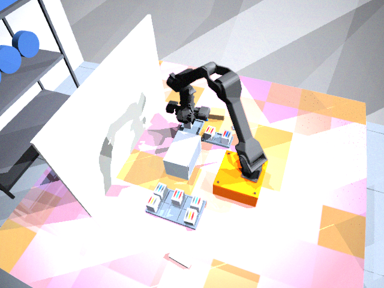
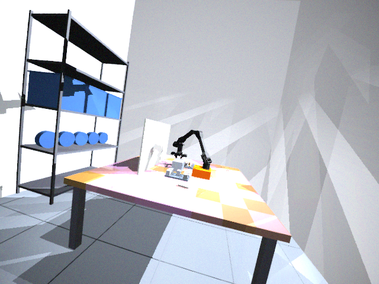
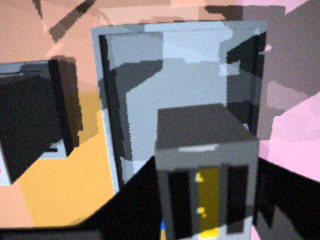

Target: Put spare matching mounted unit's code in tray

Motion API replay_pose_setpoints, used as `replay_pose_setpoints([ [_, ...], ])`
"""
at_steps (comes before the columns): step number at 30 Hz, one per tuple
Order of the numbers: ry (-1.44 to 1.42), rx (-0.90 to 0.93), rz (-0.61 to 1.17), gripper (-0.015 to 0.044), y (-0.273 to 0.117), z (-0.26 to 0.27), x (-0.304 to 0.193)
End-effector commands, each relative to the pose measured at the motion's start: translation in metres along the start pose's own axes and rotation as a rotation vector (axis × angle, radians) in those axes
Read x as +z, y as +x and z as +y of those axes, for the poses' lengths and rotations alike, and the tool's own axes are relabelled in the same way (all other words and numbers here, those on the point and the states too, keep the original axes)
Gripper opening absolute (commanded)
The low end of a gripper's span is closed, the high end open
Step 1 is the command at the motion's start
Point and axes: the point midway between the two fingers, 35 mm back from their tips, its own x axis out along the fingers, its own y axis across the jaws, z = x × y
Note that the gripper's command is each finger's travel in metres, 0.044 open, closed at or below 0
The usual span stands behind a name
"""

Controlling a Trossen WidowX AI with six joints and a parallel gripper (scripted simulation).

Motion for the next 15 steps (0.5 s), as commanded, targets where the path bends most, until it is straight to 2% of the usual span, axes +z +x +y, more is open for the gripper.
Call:
replay_pose_setpoints([
  [1, -0.006, 0.0, 0.001, 0.0, 0.004, 0.001, 0.0],
  [15, -0.006, 0.0, 0.001, 0.0, 0.016, 0.003, 0.002],
])
